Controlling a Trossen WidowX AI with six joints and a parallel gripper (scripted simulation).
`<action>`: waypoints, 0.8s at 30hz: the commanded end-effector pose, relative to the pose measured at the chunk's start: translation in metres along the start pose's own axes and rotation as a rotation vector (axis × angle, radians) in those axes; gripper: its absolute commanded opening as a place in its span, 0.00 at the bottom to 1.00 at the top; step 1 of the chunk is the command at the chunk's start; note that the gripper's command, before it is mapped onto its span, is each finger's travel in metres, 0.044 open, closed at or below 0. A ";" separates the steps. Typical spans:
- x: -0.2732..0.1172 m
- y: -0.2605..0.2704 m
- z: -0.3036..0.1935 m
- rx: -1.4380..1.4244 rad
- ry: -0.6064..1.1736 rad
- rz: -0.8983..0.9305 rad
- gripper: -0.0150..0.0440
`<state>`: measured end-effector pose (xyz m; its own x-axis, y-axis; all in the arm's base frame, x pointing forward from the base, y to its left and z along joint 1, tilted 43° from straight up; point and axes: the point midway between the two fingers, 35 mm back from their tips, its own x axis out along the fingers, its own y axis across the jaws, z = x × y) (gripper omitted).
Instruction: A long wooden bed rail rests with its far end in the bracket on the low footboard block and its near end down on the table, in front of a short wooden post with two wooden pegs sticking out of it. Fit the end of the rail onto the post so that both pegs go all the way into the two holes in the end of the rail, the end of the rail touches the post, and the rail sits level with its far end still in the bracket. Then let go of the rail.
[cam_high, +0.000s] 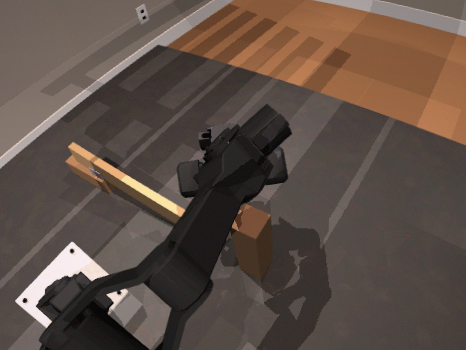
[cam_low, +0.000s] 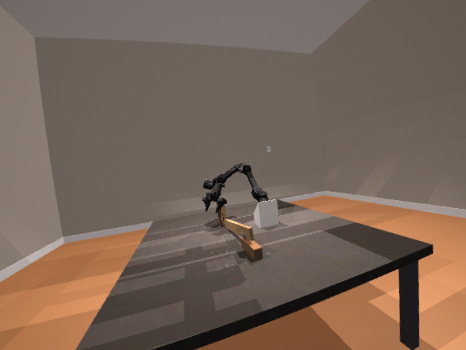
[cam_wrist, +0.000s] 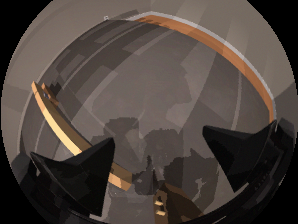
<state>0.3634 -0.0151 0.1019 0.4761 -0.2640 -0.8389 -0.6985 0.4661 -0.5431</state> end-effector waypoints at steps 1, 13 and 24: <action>0.016 0.049 -0.008 -0.267 0.181 0.111 1.00; 0.016 0.110 -0.035 -0.893 0.522 0.293 1.00; 0.023 0.110 -0.038 -0.893 0.521 0.293 1.00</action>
<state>0.2772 0.0010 0.0246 0.0865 -0.6630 -0.7436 -0.9879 -0.1533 0.0217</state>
